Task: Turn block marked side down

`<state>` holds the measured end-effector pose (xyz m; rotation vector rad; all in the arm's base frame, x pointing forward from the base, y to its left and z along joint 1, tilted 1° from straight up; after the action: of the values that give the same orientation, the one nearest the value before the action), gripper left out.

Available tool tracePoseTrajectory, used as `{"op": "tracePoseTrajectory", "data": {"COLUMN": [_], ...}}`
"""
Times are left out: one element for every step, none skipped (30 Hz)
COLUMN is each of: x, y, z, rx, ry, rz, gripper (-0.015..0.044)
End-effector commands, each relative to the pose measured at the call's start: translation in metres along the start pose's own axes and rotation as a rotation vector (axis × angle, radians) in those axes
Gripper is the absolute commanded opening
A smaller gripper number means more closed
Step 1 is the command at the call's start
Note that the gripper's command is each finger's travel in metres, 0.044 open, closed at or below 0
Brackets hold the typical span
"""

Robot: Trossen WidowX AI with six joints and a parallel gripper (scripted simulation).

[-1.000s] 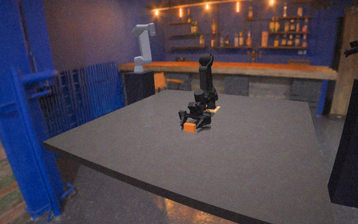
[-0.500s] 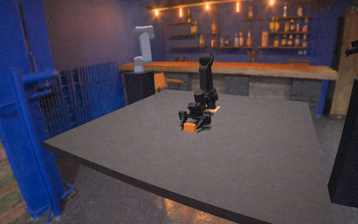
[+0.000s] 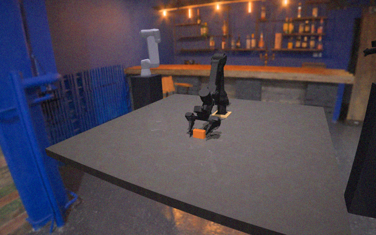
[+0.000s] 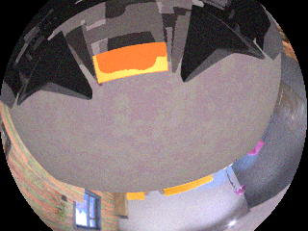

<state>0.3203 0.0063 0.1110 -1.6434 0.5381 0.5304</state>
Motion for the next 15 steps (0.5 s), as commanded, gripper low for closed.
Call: {"op": "tracePoseTrajectory", "data": {"x": [-0.0595, -0.0613, -0.0613, -0.0613, -0.0613, -0.0613, -0.0613, -0.0613, -0.0613, -0.0613, -0.0613, -0.0613, -0.0613, -0.0613, -0.0609], "y": [-0.0439, -0.0446, -0.0446, -0.0446, -0.0446, -0.0446, -0.0446, -0.0446, -0.0446, -0.0446, -0.0446, -0.0446, -0.0446, -0.0446, -0.0456], "z": [-0.0092, -0.0094, -0.0094, -0.0094, -0.0094, -0.0094, -0.0094, -0.0094, -0.0094, -0.0094, -0.0094, -0.0094, -0.0094, -0.0094, -0.0095], "rx": [0.012, 0.013, 0.013, 0.013, 0.013, 0.013, 0.013, 0.013, 0.013, 0.013, 0.013, 0.013, 0.013, 0.013, 0.012], "ry": [-0.046, -0.047, -0.047, -0.047, -0.047, -0.047, -0.047, -0.047, -0.047, -0.047, -0.047, -0.047, -0.047, -0.047, -0.047], "rz": [0.26, 0.266, 0.266, 0.266, 0.266, 0.266, 0.266, 0.266, 0.266, 0.266, 0.266, 0.266, 0.266, 0.266, 0.271], "gripper": [0.044, 0.044, 0.044, 0.044, 0.044, 0.044, 0.044, 0.044, 0.044, 0.044, 0.044, 0.044, 0.044, 0.044, 0.044]}}
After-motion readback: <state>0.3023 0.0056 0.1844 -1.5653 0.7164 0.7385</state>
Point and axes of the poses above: the point midway between the two fingers, 35 mm back from their tips, its own x axis out along the fingers, its own z axis across the jaws, y = z × x, the point moved 9 cm from there along -x, back along the fingers, and after that the axes turned 8 degrees about -x, right-handed, at the moved point
